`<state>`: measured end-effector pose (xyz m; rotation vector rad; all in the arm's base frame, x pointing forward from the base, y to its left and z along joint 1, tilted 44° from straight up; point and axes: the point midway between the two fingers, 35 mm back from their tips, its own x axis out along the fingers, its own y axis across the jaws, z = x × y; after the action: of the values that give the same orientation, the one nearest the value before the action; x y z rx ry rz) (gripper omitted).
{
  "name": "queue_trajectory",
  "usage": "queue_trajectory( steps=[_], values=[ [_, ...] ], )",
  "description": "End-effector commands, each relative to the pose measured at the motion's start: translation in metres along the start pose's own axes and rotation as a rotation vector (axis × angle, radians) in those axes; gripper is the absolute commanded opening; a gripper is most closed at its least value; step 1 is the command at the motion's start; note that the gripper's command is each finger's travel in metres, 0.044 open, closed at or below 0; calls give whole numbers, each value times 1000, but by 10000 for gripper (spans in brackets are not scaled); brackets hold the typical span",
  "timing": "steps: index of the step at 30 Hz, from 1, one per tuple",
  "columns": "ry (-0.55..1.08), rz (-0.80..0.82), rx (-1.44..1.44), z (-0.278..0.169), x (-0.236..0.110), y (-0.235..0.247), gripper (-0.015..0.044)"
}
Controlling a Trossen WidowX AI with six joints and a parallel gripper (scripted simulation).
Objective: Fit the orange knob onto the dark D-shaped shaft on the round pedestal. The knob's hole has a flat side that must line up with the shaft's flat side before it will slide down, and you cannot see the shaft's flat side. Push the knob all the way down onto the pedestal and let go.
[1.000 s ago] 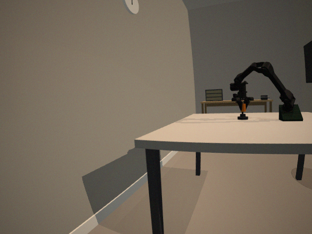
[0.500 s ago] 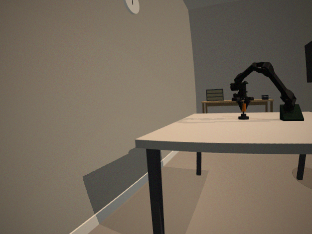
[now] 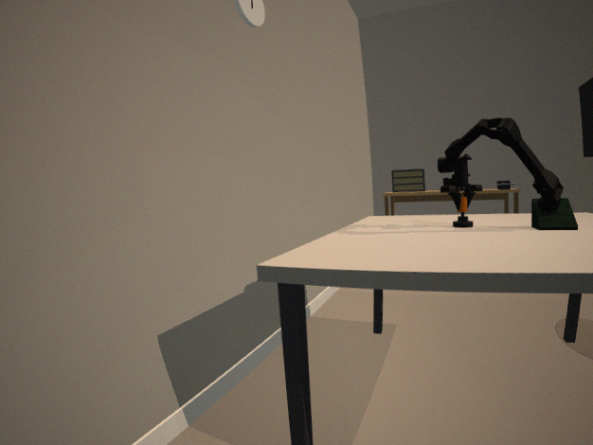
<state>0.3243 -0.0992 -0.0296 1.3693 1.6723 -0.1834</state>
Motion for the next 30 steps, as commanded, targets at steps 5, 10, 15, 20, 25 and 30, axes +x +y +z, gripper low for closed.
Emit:
queue_trajectory(
  steps=[5,10,15,20,25,30],
  values=[
    [-3,1,26,-1,-5,0,0],
    [-2,1,199,-4,-6,-1,0],
    [-2,1,210,-8,-4,-1,0],
    [-2,1,210,-8,0,-1,0],
    [-2,1,210,-6,0,-1,0],
    [-2,1,210,-6,1,-1,0]
  ],
)
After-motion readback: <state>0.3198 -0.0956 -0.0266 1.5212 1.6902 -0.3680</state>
